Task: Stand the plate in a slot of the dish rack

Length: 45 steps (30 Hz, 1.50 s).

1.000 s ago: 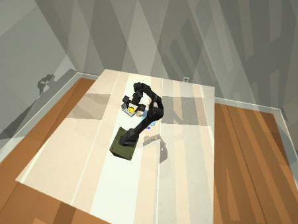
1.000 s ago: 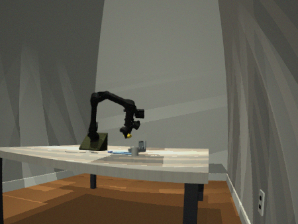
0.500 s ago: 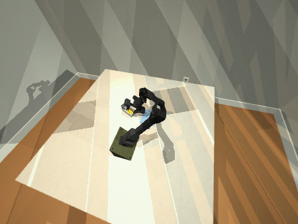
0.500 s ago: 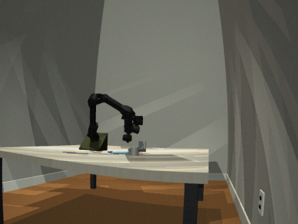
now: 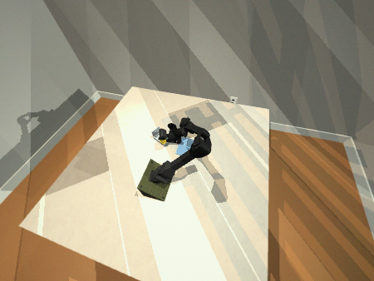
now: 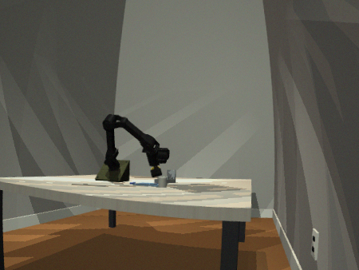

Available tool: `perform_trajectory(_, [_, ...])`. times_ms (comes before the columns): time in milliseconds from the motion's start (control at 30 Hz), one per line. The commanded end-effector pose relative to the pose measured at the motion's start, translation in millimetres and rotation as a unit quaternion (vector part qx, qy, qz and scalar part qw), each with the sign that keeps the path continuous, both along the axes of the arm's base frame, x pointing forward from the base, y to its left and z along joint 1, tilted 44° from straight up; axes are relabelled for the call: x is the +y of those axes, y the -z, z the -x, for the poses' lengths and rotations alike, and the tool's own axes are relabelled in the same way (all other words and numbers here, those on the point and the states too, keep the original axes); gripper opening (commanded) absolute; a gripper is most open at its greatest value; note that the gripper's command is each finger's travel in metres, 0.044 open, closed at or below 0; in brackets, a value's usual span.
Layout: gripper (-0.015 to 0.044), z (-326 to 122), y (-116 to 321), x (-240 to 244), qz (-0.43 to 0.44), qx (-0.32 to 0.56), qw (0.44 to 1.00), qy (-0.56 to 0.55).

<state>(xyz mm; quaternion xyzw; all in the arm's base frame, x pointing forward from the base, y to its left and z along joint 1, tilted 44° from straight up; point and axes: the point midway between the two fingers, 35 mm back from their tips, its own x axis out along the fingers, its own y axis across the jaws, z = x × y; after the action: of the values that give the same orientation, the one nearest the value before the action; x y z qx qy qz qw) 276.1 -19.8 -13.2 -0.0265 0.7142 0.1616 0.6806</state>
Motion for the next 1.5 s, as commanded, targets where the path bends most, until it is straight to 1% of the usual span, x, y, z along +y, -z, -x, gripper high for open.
perform_trajectory(0, [0.0000, 0.1, 1.9, -3.9, -0.035, -0.041, 0.998, -0.042])
perform_trajectory(333, [0.0000, -0.9, 5.9, -13.5, -0.084, -0.136, 0.979, -0.129])
perform_trajectory(667, [0.0000, -1.4, 5.3, -24.0, -0.103, -0.244, 0.940, -0.216])
perform_trajectory(933, [0.0000, -1.0, 1.5, -32.9, -0.094, -0.334, 0.894, -0.285])
perform_trajectory(1233, [0.0000, 1.6, -5.6, -43.2, -0.058, -0.430, 0.827, -0.359])
perform_trajectory(1300, [0.0000, 2.2, -6.9, -44.7, -0.050, -0.443, 0.815, -0.369])
perform_trajectory(1467, [0.0000, 2.2, -7.0, -44.9, -0.049, -0.444, 0.814, -0.371])
